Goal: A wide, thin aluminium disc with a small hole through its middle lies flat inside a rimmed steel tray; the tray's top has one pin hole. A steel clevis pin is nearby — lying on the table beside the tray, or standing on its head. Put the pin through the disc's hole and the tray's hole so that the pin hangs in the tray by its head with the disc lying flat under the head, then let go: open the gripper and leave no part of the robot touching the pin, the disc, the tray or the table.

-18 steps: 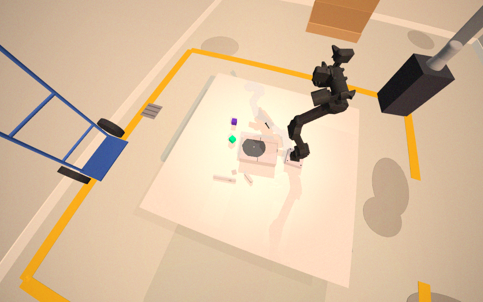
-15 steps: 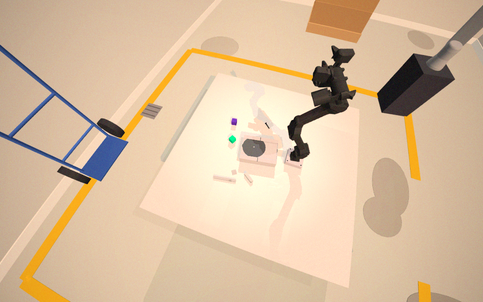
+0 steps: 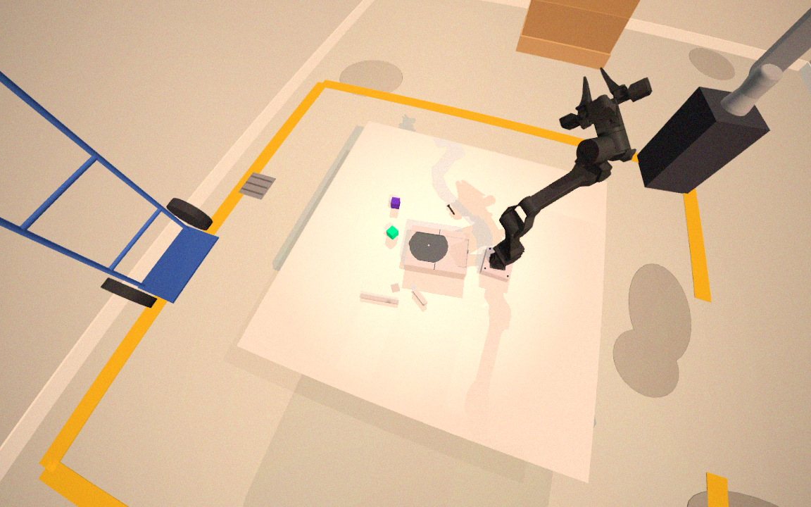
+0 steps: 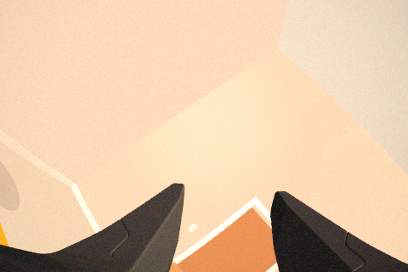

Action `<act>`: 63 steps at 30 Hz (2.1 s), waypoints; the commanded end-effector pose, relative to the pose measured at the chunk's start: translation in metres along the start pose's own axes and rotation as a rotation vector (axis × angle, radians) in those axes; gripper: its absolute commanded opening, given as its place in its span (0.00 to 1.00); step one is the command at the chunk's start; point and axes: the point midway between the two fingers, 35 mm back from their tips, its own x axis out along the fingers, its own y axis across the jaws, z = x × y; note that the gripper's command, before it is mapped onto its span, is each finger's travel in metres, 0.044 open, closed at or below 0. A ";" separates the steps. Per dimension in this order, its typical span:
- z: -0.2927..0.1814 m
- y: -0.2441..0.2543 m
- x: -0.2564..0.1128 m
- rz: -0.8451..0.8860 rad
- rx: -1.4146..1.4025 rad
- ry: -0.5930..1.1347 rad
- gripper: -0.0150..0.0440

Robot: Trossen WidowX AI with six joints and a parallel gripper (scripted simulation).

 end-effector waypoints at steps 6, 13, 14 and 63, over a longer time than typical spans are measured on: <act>-0.053 -0.013 0.021 -0.056 0.313 -0.056 0.53; -0.100 -0.001 0.048 -0.069 0.559 -0.049 0.53; -0.105 0.003 0.053 -0.068 0.598 -0.050 0.53; -0.203 0.605 -0.035 0.991 0.718 1.636 0.53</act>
